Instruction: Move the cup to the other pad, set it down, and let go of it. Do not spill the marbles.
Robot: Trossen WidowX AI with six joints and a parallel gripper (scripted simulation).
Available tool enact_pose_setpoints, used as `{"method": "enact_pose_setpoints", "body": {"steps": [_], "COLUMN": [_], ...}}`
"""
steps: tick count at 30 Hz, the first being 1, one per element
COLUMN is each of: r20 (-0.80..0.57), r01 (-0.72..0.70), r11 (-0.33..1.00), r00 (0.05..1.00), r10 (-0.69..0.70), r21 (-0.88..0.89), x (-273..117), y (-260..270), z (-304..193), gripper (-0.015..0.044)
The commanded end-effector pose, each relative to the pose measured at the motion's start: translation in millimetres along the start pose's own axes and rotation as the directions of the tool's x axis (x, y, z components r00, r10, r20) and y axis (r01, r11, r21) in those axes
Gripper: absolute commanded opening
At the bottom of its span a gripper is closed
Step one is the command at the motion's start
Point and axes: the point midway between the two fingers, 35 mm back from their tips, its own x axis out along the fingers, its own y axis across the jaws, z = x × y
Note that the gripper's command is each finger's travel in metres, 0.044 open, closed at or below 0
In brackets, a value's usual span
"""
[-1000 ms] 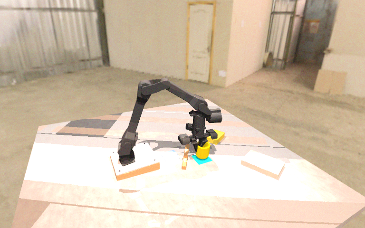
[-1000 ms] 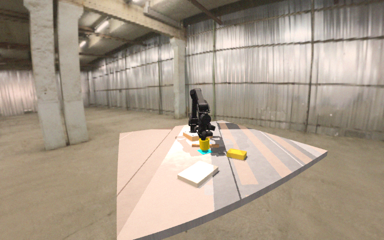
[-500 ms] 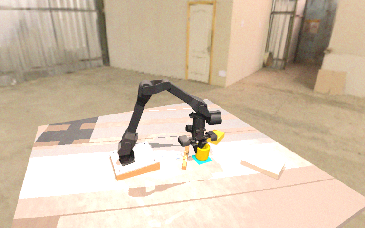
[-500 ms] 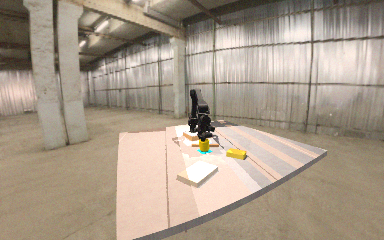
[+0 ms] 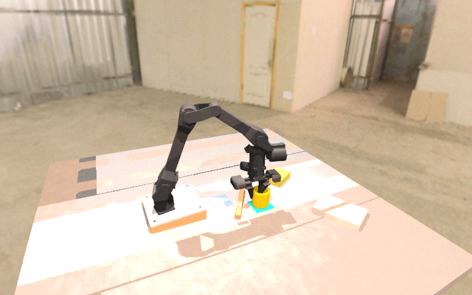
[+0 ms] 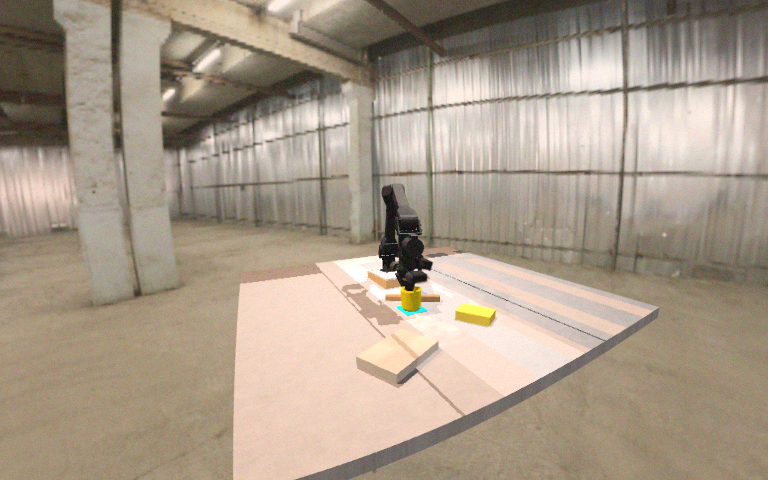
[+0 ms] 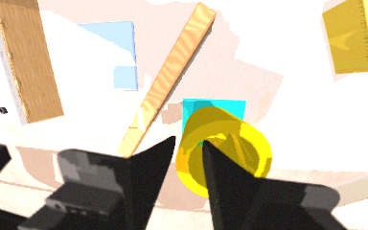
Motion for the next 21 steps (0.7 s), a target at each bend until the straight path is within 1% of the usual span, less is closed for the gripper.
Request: {"method": "enact_pose_setpoints", "body": {"steps": [1,21], "r20": [0.0,-0.003], "r01": [0.0,-0.001], "r11": [1.0,1.0], "r00": [1.0,1.0], "r10": [0.0,0.001], "r21": [0.0,-0.002], "x": [-1.1,-30.2], "y": [-0.2,-0.3], "z": [0.0,0.3], "gripper": [0.0146,0.0146]}}
